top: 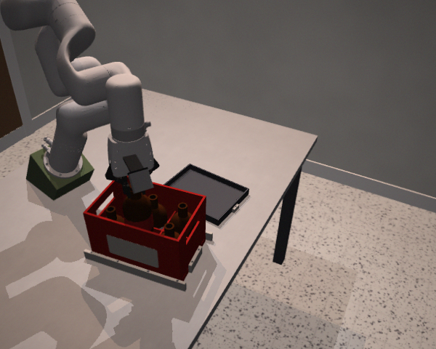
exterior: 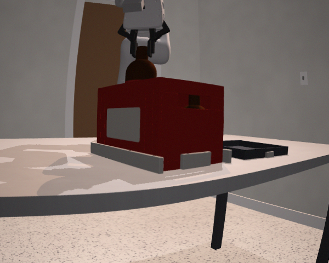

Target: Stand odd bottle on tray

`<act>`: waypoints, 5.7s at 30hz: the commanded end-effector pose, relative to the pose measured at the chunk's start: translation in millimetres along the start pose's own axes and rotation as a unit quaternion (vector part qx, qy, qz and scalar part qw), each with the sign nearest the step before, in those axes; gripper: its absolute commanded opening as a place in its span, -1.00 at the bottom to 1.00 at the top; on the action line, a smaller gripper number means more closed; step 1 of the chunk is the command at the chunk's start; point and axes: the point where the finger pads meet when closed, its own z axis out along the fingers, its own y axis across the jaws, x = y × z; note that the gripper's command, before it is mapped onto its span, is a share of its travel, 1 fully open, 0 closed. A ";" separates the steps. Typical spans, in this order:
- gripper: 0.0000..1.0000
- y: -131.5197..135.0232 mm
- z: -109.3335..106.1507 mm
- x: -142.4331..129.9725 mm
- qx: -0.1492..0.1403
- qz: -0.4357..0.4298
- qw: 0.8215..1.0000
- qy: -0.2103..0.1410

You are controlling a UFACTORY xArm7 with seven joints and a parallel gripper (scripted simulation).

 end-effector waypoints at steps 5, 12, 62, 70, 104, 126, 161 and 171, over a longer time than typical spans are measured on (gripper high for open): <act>-1.00 -0.3 -8.3 1.0 0.001 0.000 1.000 0.002; -1.00 -0.3 -12.6 1.0 0.001 0.000 1.000 0.002; -1.00 -0.3 -27.0 0.9 0.001 0.000 1.000 0.002; -1.00 -0.2 -36.7 0.8 0.001 0.000 1.000 0.002; -1.00 -0.2 -54.1 0.7 0.001 0.000 1.000 0.002; -1.00 -0.2 -59.0 0.6 0.001 0.000 1.000 0.002; -1.00 -0.2 -73.1 0.5 0.001 0.000 1.000 0.002; -1.00 -0.5 -73.1 0.2 0.001 0.000 1.000 0.002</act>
